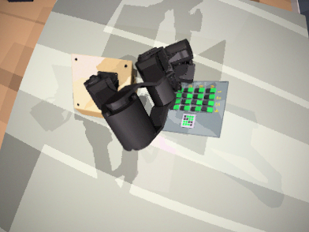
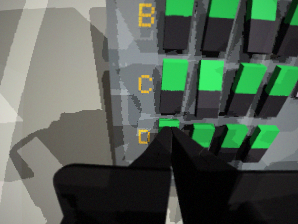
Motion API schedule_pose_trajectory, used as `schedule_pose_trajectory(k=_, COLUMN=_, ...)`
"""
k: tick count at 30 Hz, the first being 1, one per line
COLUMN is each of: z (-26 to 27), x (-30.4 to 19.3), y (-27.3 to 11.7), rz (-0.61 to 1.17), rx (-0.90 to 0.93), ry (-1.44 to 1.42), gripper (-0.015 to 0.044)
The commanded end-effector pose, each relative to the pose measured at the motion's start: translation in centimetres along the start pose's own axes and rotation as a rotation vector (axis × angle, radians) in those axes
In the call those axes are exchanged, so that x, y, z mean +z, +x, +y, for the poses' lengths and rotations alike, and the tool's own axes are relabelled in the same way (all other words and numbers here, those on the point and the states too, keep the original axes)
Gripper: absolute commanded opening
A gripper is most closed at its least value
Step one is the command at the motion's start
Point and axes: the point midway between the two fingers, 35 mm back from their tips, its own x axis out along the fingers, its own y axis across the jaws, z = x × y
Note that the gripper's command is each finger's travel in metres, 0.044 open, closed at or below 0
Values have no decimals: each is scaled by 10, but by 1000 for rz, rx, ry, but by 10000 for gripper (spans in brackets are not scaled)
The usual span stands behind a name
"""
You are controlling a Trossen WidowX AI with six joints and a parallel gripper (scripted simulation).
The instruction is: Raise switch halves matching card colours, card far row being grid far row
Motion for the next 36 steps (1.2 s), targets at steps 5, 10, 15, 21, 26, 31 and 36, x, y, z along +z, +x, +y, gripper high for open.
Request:
schedule_pose_trajectory(k=5, z=6, x=-1, y=-27, rz=-3, rx=16, ry=-2, gripper=0)
schedule_pose_trajectory(k=10, z=2, x=-3, y=-64, rz=-22, rx=7, ry=-4, gripper=0)
schedule_pose_trajectory(k=15, z=1, x=-3, y=-65, rz=-23, rx=7, ry=-4, gripper=0)
schedule_pose_trajectory(k=21, z=-21, x=-2, y=-65, rz=-23, rx=5, ry=-5, gripper=0)
schedule_pose_trajectory(k=26, z=-20, x=-1, y=-42, rz=-5, rx=8, ry=-5, gripper=0)
schedule_pose_trajectory(k=31, z=-22, x=-1, y=-29, rz=2, rx=3, ry=-5, gripper=0)
schedule_pose_trajectory(k=36, z=-22, x=-1, y=-22, rz=1, rx=2, ry=-5, gripper=0)
